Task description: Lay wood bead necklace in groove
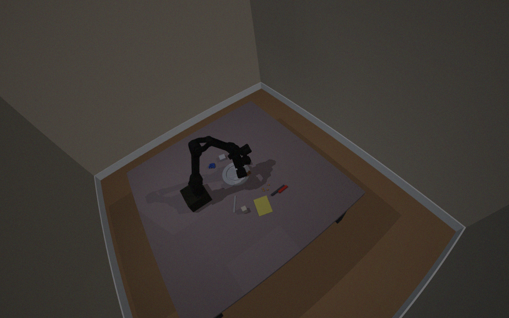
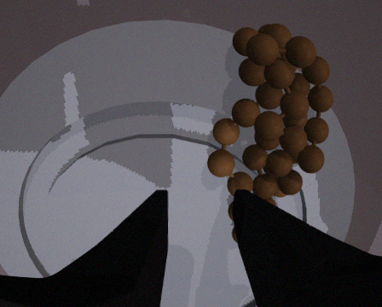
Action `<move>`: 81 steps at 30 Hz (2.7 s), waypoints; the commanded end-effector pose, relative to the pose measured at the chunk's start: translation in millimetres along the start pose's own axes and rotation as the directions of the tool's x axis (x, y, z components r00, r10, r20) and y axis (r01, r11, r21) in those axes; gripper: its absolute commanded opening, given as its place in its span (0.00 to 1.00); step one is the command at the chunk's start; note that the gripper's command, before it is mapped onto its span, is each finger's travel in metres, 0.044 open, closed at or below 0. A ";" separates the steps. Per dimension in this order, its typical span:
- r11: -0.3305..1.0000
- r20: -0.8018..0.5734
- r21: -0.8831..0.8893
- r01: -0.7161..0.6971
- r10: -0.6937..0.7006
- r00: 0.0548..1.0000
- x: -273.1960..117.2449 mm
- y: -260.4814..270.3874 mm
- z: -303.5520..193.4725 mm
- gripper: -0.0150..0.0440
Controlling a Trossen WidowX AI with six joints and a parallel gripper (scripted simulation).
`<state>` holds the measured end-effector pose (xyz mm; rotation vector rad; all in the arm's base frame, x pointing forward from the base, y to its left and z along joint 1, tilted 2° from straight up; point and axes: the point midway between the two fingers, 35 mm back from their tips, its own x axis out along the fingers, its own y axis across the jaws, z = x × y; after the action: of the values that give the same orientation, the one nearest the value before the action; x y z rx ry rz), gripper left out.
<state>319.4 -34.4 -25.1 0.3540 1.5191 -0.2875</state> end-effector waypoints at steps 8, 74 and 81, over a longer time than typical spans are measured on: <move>1.000 -0.002 0.002 0.001 -0.001 1.000 -4.0 -0.3 -0.1 0.92; 0.675 0.011 -0.737 0.009 0.000 1.000 -34.3 -21.0 50.1 0.78; 0.674 0.009 -0.739 0.008 -0.001 1.000 -27.1 -21.2 50.0 0.78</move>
<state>356.1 -74.9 6.2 -0.3105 1.4936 0.3424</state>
